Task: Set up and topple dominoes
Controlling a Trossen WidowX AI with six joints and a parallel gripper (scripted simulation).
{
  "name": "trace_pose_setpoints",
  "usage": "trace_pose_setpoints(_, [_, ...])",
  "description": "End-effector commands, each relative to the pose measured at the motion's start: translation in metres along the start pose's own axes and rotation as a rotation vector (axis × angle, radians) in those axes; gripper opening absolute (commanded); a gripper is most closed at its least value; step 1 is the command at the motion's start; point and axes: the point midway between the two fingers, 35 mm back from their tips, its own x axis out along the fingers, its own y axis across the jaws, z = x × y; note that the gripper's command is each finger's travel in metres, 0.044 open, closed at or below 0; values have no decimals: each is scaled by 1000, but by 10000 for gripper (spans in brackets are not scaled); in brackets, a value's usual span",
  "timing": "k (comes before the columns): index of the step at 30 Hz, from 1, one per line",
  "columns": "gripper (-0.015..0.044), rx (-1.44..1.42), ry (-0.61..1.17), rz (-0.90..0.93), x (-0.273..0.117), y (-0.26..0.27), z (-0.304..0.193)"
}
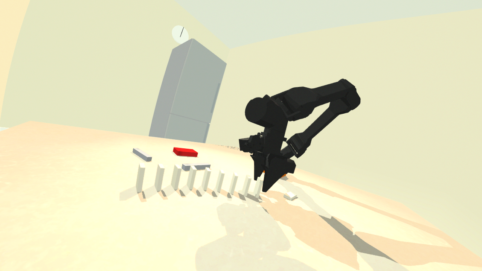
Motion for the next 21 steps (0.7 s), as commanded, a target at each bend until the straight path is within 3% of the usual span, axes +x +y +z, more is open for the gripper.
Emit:
trace_pose_setpoints(1, [440,4,3,4,0,0,0])
trace_pose_setpoints(7, [440,3,-3,1,-20,2,4])
trace_pose_setpoints(15, [440,1,-4,-6,-127,-1,2])
trace_pose_setpoints(21, [440,-32,-4,-7,-125,1,-5])
